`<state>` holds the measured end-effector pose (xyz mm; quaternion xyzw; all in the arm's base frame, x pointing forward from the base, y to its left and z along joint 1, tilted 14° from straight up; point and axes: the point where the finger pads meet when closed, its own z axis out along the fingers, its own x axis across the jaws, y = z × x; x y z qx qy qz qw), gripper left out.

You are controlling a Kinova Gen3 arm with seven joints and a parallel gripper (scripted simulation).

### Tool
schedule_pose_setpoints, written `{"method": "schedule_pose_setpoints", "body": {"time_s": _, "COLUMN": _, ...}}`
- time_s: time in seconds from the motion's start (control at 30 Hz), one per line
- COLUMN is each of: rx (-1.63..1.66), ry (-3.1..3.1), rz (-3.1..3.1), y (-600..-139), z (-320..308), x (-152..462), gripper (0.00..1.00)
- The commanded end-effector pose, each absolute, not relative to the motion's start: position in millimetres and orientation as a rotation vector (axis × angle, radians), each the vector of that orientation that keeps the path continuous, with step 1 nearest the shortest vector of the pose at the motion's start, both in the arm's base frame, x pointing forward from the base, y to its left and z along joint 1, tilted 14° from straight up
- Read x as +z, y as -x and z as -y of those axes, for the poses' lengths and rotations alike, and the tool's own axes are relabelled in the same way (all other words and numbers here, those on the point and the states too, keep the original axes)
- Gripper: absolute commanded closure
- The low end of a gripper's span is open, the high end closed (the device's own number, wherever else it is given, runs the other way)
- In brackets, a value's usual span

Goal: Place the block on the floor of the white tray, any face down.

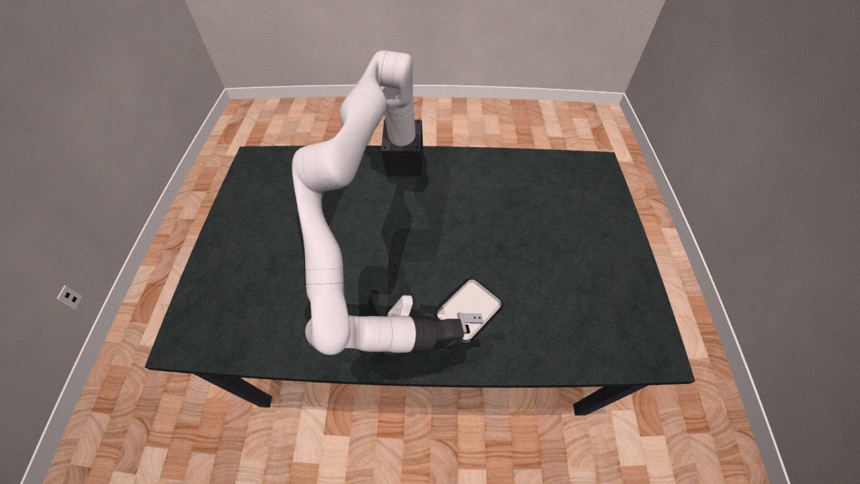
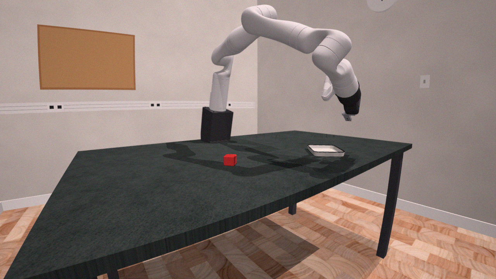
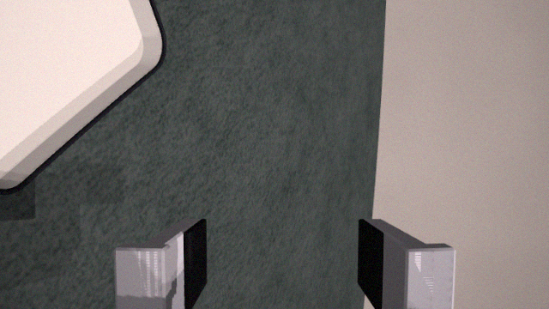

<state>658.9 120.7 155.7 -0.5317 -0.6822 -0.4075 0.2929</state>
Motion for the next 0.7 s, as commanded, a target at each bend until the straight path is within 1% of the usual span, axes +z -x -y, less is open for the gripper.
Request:
{"method": "schedule_pose_setpoints", "body": {"time_s": 0.0, "rx": -1.086, "ry": 1.431, "rz": 1.816, "y": -658, "z": -118, "x": 156, "gripper": 0.0}}
{"method": "schedule_pose_setpoints", "body": {"time_s": 0.27, "rx": -1.048, "ry": 1.591, "rz": 1.784, "y": -638, "z": -84, "x": 143, "gripper": 0.0}}
{"method": "schedule_pose_setpoints", "body": {"time_s": 0.5, "rx": -0.972, "ry": 1.857, "rz": 1.711, "y": -606, "z": -25, "x": 121, "gripper": 0.0}}
{"method": "schedule_pose_setpoints", "body": {"time_s": 0.57, "rx": -0.972, "ry": 1.857, "rz": 1.711, "y": -606, "z": -25, "x": 121, "gripper": 0.0}}
{"method": "schedule_pose_setpoints", "body": {"time_s": 0.67, "rx": -0.922, "ry": 2.015, "rz": 1.657, "y": -586, "z": 10, "x": 109, "gripper": 0.0}}
